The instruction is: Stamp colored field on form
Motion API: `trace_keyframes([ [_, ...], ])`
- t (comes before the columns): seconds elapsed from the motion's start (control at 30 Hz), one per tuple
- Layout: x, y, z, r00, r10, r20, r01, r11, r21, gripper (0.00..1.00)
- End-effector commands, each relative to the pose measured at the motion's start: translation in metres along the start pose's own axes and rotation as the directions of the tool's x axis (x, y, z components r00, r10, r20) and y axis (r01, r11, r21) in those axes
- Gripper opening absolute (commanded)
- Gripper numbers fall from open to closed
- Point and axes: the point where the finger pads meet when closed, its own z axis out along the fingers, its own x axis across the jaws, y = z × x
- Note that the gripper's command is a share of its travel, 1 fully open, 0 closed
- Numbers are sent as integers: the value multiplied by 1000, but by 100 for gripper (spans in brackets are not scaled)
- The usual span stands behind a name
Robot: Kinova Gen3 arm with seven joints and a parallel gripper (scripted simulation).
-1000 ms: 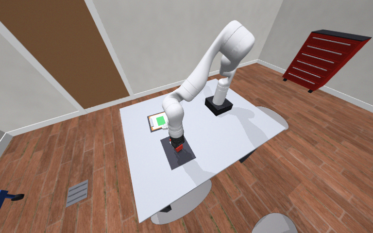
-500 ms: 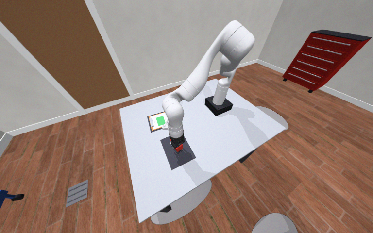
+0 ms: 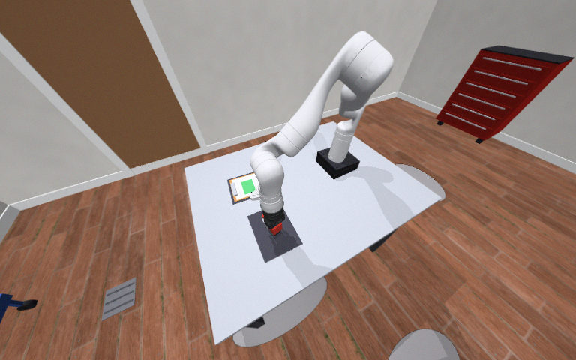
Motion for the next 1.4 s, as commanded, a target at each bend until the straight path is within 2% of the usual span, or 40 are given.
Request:
trace_keyframes([
  [0.0, -1, 0, -1, 1000, 0, 2, 0, 1000, -1, 100],
  [0.03, -1, 0, -1, 1000, 0, 2, 0, 1000, -1, 100],
  [0.07, -1, 0, -1, 1000, 0, 2, 0, 1000, -1, 58],
  [1.37, -1, 0, -1, 1000, 0, 2, 0, 1000, -1, 58],
])
